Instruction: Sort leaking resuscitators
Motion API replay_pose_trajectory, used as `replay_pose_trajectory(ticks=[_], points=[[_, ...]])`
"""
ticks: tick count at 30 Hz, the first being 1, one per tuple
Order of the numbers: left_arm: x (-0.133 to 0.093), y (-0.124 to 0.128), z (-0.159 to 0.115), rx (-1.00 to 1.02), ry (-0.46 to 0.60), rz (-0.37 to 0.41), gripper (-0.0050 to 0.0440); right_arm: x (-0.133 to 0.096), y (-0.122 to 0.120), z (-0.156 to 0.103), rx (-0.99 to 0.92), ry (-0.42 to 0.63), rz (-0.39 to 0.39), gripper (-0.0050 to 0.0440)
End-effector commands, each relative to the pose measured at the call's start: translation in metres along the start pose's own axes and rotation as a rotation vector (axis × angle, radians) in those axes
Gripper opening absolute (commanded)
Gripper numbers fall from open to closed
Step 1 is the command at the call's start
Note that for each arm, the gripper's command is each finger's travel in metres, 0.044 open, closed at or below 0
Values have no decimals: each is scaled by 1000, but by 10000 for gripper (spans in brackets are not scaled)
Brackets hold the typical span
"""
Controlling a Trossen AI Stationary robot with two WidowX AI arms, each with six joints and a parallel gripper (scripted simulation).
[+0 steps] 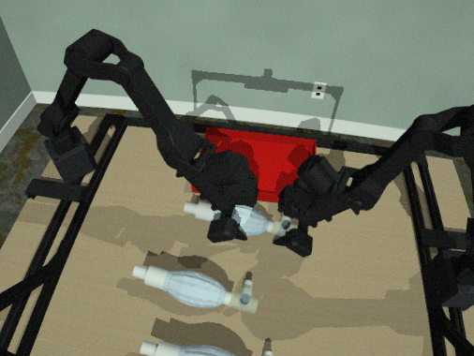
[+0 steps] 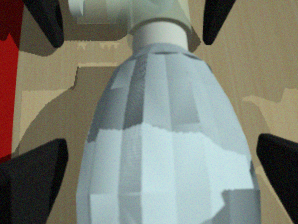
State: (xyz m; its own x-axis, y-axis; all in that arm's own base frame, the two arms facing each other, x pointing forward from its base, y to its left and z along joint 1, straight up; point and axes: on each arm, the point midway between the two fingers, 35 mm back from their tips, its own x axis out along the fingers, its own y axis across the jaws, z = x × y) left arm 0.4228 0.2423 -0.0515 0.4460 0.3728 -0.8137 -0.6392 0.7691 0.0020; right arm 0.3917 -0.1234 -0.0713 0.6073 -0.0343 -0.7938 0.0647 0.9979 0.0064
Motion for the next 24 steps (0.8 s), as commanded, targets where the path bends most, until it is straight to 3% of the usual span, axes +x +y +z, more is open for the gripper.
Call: replay_pose_trajectory(ticks=[1,3,4,7,20,24], points=[[0,0,0,-2,1,1,440,0,0,0,-1,0,0,440],[0,0,0,-2,1,1,440,0,0,0,-1,0,0,440],[0,1,0,-3,1,2,440,-55,0,42,-1,0,0,440],[0,1,0,-3,1,2,440,-71,0,55,-1,0,0,440],[0,1,0,-3,1,2,440,-71,0,55,-1,0,0,440],[0,0,0,-2,1,2,440,-117,2,85,-27,-131,-34,440]])
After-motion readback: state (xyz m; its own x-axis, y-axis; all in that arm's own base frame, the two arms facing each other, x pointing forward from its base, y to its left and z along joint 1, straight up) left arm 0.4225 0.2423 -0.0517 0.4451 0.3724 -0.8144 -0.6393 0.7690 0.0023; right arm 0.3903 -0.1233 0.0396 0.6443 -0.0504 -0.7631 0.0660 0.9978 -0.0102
